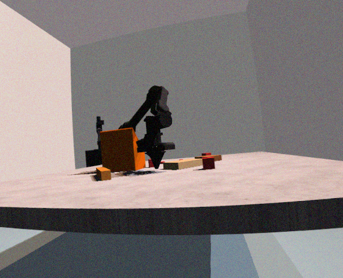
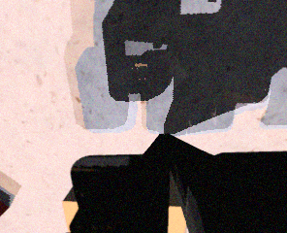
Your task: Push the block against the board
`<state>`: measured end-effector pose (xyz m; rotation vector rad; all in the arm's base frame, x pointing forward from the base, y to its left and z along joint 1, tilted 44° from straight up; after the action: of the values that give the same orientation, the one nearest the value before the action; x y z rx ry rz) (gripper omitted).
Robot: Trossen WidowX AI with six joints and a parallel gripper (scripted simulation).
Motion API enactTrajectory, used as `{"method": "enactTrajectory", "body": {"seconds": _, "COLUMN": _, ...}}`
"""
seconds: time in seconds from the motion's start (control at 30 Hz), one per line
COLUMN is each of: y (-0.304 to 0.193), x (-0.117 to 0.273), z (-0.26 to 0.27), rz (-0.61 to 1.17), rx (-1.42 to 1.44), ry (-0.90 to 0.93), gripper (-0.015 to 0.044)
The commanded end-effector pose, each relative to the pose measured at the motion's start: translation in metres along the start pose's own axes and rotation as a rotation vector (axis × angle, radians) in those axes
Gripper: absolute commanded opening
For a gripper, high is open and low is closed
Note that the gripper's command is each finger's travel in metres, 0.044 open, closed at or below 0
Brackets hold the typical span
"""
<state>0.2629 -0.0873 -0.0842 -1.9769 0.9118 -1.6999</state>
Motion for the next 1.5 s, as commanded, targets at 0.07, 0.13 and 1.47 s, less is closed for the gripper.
{"method": "enactTrajectory", "body": {"seconds": 0.07, "y": 0.011, "x": -0.001, "z": -0.004, "rz": 0.001, "rx": -0.001, "ry": -0.005, "gripper": 0.0000}}
{"method": "enactTrajectory", "body": {"seconds": 0.13, "y": 0.012, "x": -0.001, "z": -0.004, "rz": 0.001, "rx": -0.001, "ry": -0.005, "gripper": 0.0000}}
{"method": "enactTrajectory", "body": {"seconds": 1.47, "y": -0.001, "x": 0.054, "z": 0.000, "rz": 0.001, "rx": 0.948, "ry": -0.005, "gripper": 0.0000}}
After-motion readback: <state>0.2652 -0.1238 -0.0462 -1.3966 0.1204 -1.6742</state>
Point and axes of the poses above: the point midway between the two fingers, 35 mm back from their tips, its own x axis back along the fingers, its own z axis across the jaws, y = z × x, the point moved 9 cm from there along x, back along the fingers, and after that the axes turned 15 degrees about x, right-handed, at the moved point
